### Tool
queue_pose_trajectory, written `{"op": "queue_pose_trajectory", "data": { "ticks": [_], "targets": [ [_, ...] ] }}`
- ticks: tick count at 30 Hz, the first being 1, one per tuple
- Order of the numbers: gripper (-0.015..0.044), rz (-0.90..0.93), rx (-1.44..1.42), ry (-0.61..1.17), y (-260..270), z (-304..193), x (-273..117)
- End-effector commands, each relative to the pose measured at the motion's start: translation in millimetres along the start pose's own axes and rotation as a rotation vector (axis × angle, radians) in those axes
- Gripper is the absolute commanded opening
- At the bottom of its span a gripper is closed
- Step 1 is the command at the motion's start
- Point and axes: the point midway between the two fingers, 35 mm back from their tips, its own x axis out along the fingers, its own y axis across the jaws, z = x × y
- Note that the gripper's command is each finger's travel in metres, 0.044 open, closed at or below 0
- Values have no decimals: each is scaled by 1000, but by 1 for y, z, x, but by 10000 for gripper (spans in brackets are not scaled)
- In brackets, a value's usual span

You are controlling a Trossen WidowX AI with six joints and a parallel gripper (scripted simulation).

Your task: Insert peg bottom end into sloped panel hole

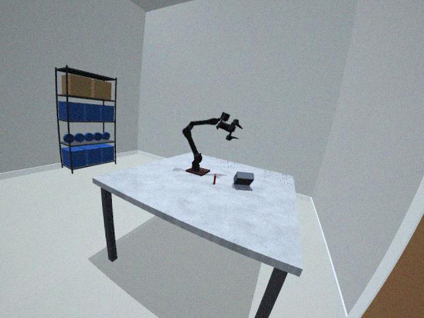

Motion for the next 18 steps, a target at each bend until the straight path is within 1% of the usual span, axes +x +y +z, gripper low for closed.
{"op": "queue_pose_trajectory", "data": {
  "ticks": [1, 11, 18],
  "targets": [
    [440, -84, 102, -63, -20, 21, 9],
    [440, -234, 261, -185, -64, 62, 14],
    [440, -349, 438, -295, -100, 92, 14]
  ]
}}
